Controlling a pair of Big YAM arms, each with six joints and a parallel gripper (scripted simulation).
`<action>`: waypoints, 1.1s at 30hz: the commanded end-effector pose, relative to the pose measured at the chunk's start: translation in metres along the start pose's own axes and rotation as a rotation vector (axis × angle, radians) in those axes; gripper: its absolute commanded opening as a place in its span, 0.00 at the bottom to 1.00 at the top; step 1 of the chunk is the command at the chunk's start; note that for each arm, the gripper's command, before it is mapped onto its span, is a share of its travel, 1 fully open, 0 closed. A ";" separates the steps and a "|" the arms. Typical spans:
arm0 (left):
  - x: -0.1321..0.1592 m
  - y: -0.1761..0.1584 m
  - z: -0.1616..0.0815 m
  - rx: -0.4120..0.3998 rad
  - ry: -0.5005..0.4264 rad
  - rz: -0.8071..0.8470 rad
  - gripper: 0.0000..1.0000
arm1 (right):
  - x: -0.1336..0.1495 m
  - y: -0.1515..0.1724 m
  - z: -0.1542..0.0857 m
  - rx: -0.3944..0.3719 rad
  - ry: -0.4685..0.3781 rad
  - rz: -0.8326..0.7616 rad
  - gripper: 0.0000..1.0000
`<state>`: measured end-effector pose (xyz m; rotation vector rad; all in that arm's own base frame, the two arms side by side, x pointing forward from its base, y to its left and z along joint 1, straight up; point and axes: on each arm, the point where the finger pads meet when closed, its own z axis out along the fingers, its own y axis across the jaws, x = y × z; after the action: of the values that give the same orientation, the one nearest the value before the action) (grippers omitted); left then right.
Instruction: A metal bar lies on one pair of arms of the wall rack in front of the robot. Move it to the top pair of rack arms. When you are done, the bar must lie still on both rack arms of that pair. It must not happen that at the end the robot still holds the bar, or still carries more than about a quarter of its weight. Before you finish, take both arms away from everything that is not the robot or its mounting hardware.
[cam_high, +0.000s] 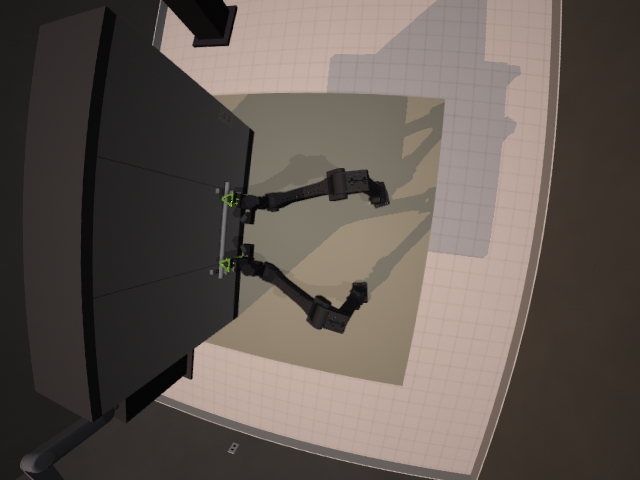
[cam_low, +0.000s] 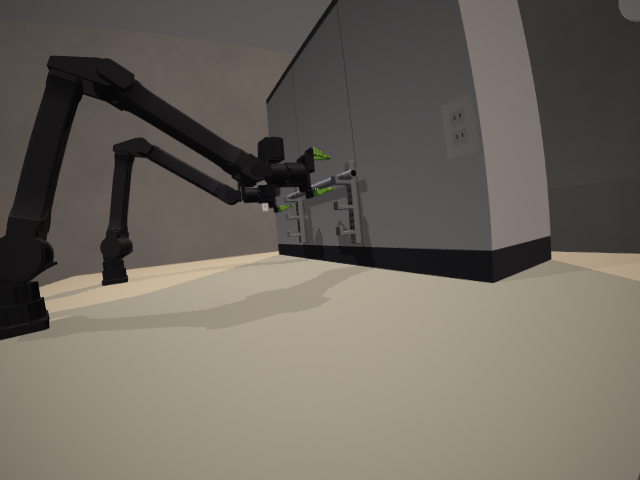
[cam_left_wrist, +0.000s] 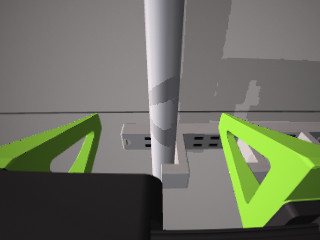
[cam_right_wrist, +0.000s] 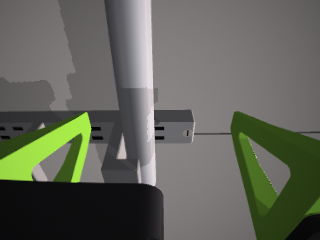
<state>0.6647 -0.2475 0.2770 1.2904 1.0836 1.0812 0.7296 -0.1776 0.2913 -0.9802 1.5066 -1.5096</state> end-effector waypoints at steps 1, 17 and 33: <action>-0.007 0.044 -0.010 -0.084 -0.009 -0.021 1.00 | -0.008 -0.024 -0.012 0.048 -0.011 0.028 1.00; -0.010 0.050 -0.027 -0.090 -0.012 -0.023 1.00 | -0.012 -0.022 -0.030 0.046 -0.017 0.027 1.00; -0.010 0.052 -0.043 -0.093 -0.013 -0.025 1.00 | -0.014 -0.020 -0.047 0.042 -0.020 0.026 1.00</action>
<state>0.6295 -0.2468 0.2867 1.2848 1.0738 1.0785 0.6997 -0.1561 0.2907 -0.9871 1.4992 -1.5018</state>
